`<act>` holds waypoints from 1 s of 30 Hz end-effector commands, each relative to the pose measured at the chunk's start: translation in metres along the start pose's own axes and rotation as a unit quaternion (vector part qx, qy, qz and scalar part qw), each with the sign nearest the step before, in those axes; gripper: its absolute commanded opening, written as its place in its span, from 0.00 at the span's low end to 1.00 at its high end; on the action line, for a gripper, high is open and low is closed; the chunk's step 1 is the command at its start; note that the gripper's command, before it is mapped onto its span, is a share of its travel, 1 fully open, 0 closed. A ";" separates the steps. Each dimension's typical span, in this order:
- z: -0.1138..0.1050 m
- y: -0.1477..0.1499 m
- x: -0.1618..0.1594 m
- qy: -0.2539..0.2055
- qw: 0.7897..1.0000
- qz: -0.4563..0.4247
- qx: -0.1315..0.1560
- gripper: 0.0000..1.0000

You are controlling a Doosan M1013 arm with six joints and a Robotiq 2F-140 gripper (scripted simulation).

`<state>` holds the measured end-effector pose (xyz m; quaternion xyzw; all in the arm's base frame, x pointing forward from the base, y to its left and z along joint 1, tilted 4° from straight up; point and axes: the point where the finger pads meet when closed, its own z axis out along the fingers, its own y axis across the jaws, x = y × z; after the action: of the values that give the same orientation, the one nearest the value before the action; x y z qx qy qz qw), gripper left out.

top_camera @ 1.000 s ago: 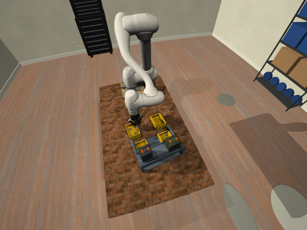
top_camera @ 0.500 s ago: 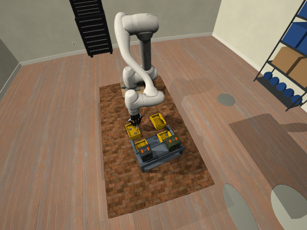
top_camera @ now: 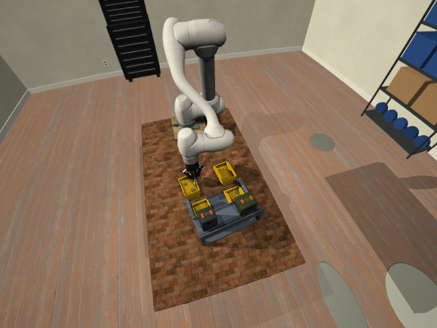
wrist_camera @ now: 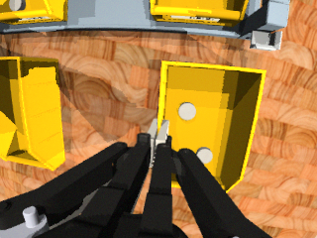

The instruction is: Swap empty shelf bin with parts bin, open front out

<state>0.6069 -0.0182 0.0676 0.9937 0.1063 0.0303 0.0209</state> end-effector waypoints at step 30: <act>-0.008 0.001 -0.004 -0.002 1.000 0.001 0.000 0.10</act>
<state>0.6043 -0.0181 0.0715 0.9937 0.1062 0.0289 0.0208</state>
